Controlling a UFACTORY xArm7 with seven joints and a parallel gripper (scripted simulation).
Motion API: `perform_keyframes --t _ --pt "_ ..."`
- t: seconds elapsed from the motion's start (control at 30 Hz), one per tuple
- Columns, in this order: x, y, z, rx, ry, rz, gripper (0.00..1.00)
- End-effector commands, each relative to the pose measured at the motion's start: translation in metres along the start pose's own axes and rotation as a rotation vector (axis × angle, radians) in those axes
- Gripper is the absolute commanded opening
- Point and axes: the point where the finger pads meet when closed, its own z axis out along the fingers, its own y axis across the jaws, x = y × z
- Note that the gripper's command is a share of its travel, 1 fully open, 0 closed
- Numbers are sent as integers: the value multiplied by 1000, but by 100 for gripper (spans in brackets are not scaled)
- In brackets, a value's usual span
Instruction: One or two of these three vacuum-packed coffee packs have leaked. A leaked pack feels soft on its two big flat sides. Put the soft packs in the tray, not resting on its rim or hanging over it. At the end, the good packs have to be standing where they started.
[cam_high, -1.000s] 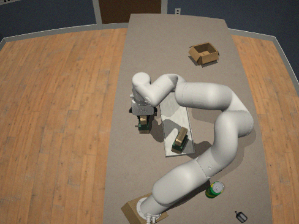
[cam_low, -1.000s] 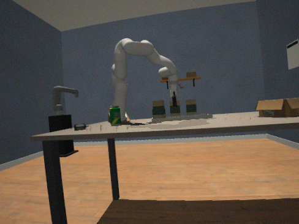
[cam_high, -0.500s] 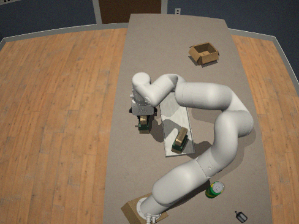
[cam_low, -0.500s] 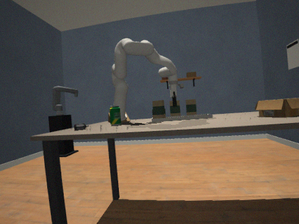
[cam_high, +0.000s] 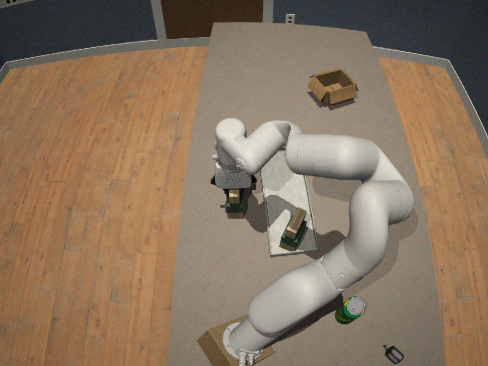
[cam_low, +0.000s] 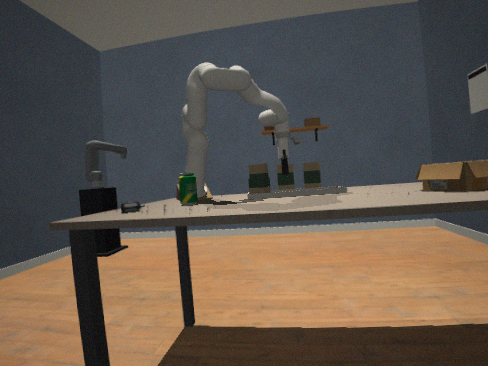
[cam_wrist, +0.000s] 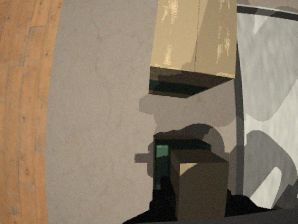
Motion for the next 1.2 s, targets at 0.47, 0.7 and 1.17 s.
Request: perform_keyframes --t 0.47,0.7,1.17 --pt "0 0 -38 -1 0 0 27" --pt "0 0 -53 -1 0 0 27" --pt "0 0 -55 -1 0 0 27"
